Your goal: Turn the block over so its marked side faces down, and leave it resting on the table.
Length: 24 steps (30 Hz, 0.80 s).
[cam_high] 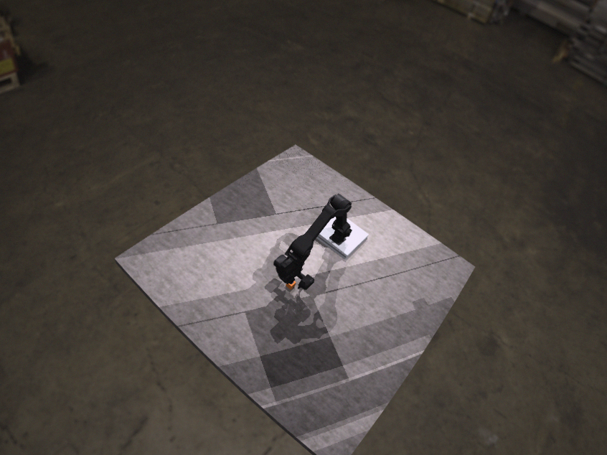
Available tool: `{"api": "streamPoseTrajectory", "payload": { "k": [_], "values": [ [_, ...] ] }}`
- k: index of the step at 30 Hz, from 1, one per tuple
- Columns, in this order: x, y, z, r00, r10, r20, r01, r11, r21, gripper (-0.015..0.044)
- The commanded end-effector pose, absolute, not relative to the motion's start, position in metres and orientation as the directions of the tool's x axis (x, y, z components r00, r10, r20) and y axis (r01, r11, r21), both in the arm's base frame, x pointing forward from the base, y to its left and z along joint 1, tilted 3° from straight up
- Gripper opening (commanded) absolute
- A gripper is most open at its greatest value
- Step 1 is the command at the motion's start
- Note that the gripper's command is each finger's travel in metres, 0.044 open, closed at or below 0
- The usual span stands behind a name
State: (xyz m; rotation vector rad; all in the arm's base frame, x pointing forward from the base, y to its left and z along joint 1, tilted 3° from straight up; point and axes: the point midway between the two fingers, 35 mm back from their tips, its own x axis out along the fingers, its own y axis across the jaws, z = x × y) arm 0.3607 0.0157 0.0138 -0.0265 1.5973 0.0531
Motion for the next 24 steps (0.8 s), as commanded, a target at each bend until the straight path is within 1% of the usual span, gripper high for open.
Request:
{"api": "streamPoseTrajectory", "payload": {
  "k": [1,8,20,24],
  "values": [
    [0.3607,0.017,0.0066,-0.026,0.023,-0.999,-0.046,0.999,0.024,0.044],
    [0.3601,0.0172,-0.0023,-0.026,0.023,-0.999,-0.046,0.999,0.024,0.044],
    [0.3601,0.0172,-0.0023,-0.026,0.023,-0.999,-0.046,0.999,0.024,0.0125],
    [0.3601,0.0172,-0.0023,-0.026,0.023,-0.999,-0.046,0.999,0.024,0.0098]
  ]
}}
